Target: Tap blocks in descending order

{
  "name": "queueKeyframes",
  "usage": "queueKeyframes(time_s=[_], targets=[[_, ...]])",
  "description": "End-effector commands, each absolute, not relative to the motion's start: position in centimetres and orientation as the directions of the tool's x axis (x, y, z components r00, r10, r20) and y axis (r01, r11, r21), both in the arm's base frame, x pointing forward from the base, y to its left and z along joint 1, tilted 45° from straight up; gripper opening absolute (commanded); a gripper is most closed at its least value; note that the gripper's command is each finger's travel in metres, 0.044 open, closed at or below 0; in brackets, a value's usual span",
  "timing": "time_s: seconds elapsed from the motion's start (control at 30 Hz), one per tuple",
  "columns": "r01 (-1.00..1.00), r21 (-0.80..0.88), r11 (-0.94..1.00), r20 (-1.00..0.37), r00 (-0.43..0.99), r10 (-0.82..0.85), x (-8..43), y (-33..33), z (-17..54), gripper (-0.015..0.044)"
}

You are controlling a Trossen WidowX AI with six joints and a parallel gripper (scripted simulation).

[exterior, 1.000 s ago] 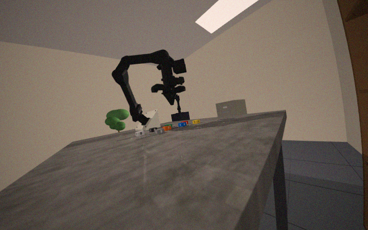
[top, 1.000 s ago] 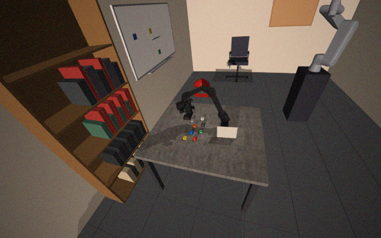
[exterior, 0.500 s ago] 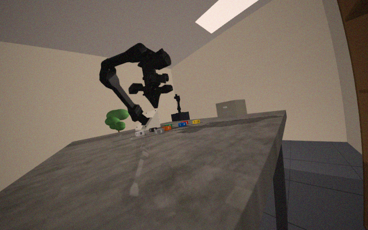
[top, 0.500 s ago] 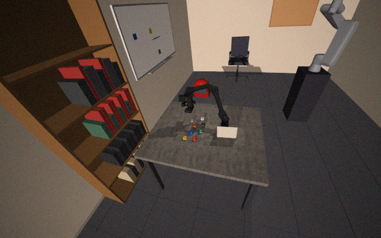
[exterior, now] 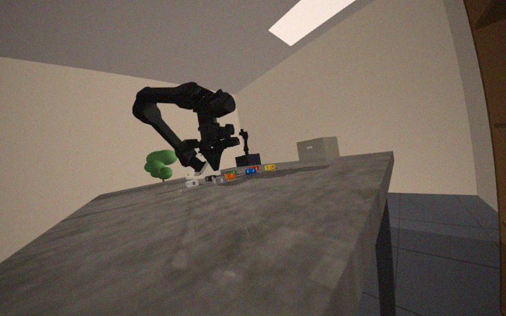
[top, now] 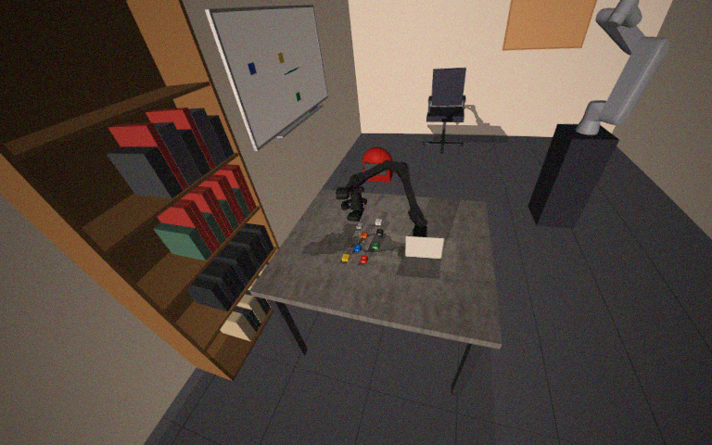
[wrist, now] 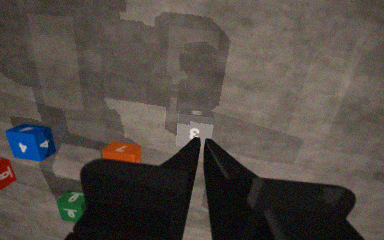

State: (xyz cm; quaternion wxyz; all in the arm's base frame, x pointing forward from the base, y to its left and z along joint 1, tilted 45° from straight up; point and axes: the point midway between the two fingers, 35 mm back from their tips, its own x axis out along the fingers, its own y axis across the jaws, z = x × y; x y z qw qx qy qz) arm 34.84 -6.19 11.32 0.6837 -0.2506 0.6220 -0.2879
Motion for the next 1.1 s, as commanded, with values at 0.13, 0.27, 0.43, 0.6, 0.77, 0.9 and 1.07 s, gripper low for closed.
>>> queueKeyframes(time_s=[0.13, 0.27, 0.43, 0.6, 0.77, 0.9, 1.07], targets=[[0.076, -0.706, 0.704, -0.703, 0.051, -0.710, 34.7, -7.4, 10.2, 0.0020], [0.076, -0.706, 0.704, -0.702, 0.051, -0.710, 34.7, -7.8, 9.8, 0.0020], [0.076, -0.707, 0.704, -0.702, 0.051, -0.710, 34.7, -8.2, 9.4, 0.0020], [0.076, -0.707, 0.704, -0.702, 0.051, -0.710, 34.7, -8.2, 9.4, 0.0020], [0.076, -0.706, 0.705, -0.703, 0.051, -0.709, 34.5, -6.1, 11.5, 0.0020], [0.076, -0.704, 0.706, -0.704, 0.051, -0.708, 34.6, -5.5, 12.1, 0.0020], [0.074, -0.702, 0.708, -0.706, 0.050, -0.706, 34.3, -0.9, 16.5, 0.0020]])
